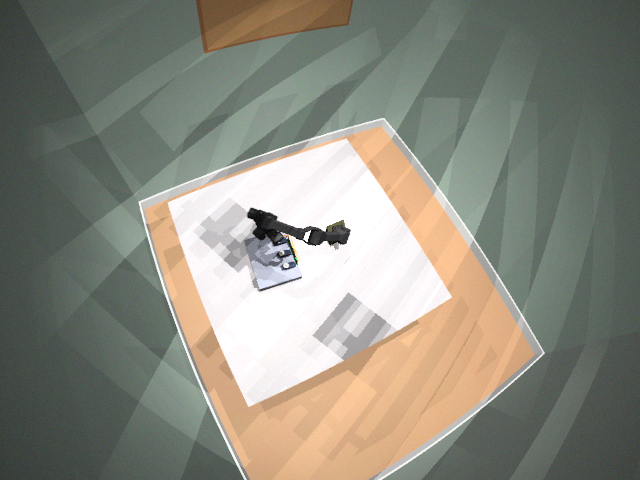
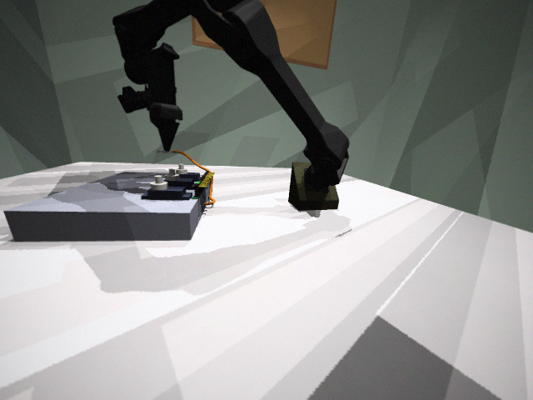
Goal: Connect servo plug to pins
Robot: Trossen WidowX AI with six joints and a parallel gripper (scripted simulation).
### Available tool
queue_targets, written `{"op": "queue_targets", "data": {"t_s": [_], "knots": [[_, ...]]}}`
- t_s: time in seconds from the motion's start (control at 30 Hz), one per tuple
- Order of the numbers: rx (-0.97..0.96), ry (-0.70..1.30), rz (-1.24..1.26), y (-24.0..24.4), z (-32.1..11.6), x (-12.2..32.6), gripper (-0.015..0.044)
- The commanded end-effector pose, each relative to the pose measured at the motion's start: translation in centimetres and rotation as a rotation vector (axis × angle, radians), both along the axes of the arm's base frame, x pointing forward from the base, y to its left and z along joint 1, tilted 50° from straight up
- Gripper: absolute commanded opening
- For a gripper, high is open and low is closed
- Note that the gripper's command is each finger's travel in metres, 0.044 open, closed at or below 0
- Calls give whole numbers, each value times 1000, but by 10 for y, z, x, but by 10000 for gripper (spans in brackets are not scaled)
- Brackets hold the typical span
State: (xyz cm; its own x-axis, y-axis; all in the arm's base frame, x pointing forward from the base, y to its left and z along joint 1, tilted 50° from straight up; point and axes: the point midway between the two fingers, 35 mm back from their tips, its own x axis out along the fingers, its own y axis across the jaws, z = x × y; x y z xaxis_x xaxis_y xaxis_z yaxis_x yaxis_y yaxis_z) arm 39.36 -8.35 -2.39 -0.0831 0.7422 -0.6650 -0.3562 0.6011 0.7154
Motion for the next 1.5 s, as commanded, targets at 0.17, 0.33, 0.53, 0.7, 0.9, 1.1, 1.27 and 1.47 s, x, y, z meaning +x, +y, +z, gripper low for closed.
{"op": "queue_targets", "data": {"t_s": [0.17, 0.33, 0.53, 0.7, 0.9, 1.1, 1.27, 1.47], "knots": [[-2, 53, -36, 12, 29, -20, 0], [-4, 77, -56, 19, 44, -33, 0], [-6, 107, -81, 28, 61, -49, 0], [-8, 131, -102, 36, 74, -64, 0], [-11, 161, -126, 46, 88, -83, 0], [-13, 190, -151, 57, 99, -104, 0], [-16, 214, -171, 66, 107, -122, 0], [-18, 244, -196, 77, 114, -145, 0]]}}
